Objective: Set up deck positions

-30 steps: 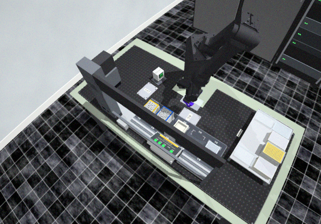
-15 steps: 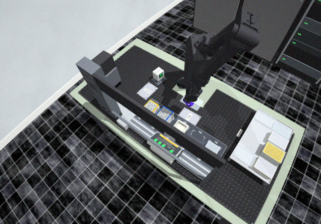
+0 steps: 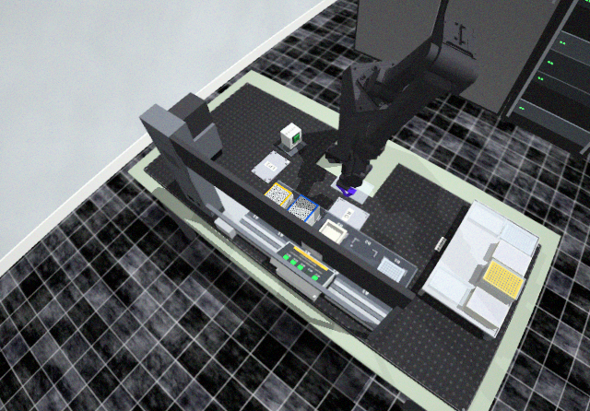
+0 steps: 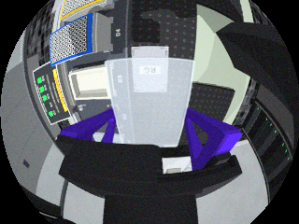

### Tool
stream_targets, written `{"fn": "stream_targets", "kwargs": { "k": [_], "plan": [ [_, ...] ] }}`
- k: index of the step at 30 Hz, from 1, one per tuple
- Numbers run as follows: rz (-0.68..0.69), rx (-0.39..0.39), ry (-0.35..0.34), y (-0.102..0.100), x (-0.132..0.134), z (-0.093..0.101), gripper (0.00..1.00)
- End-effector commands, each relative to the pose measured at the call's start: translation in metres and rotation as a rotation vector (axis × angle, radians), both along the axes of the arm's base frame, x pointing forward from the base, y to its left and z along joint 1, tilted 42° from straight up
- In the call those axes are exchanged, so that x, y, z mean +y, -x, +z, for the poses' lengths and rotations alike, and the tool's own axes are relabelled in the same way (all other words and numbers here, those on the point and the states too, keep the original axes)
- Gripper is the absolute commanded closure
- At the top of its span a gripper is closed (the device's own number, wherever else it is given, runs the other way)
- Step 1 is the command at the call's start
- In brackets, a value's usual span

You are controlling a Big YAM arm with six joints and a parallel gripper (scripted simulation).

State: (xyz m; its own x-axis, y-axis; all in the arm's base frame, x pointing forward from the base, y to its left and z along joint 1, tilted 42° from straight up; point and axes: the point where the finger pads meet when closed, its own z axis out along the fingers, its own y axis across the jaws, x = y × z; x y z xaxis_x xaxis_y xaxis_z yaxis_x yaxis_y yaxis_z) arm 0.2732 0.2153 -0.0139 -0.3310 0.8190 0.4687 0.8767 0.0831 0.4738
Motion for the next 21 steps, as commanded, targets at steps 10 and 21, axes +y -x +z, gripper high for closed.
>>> {"fn": "stream_targets", "kwargs": {
  "k": [10,21],
  "plan": [
    [0.002,-0.004,-0.003,-0.003,0.007,-0.003,1.00],
    [0.002,-0.004,-0.003,-0.008,0.016,-0.015,1.00]
  ]
}}
